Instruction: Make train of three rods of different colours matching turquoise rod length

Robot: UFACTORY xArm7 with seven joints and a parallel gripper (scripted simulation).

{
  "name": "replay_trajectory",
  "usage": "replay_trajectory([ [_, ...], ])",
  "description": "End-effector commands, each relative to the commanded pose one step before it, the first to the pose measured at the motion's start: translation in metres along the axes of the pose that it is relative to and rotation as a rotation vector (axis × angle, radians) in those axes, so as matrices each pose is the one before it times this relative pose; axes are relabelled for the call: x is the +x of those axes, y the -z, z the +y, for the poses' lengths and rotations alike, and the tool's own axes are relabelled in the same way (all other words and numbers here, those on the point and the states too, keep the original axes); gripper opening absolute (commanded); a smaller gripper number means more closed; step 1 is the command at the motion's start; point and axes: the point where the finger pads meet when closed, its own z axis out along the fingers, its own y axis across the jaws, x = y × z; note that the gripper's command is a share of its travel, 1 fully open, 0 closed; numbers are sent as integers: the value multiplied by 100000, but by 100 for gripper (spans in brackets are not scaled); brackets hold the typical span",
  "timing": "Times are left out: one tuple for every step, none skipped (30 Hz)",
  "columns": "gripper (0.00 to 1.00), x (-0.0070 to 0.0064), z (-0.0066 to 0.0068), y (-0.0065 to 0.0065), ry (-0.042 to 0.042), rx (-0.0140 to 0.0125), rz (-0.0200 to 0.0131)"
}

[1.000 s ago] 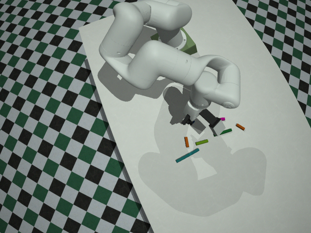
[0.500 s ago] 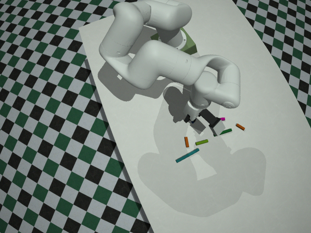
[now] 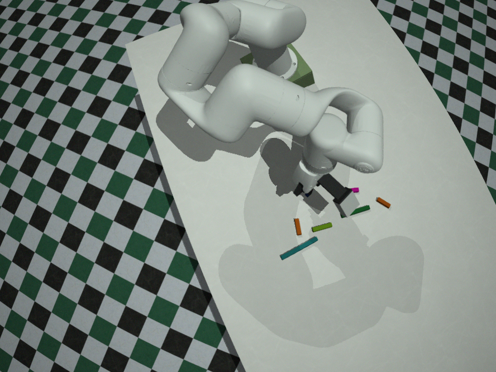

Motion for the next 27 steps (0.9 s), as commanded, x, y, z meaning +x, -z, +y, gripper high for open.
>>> replay_trajectory([
  [24,99,10,109,51,-142,262],
  [24,0,0,-1,0,0,1],
  [24,0,0,-4,0,-1,2],
  [24,0,0,0,0,0,0],
  [24,0,0,0,0,0,0],
  [24,0,0,-7,0,-2,4],
  [24,0,0,-12,0,-3,6],
  [24,0,-1,-17,-1,-4,9],
  [24,0,-1,-23,-1,-5,12],
  [24,0,-1,-29,-1,-6,15],
  [24,0,-1,-36,-1,-8,18],
  [24,0,-2,-43,-1,-9,22],
  [24,-1,-2,-51,-2,-11,26],
  [24,-1,-2,-58,-2,-12,30],
  [24,-1,-3,-66,-1,-13,34],
  [24,-1,-3,-74,-1,-14,38],
  [24,-1,-4,-84,-1,-10,26],
  [24,-1,-4,-97,-1,0,0],
  [24,-1,-4,-105,0,0,0],
  [24,-2,-5,-112,0,0,0],
  [24,0,0,0,0,0,0],
  [24,0,0,0,0,0,0],
  [24,-2,-5,-120,1,1,0],
  [24,-1,-5,-126,-1,0,0],
  [24,-2,-5,-133,0,0,0],
  [24,-2,-6,-139,1,0,0],
  [24,-2,-6,-144,0,0,0],
])
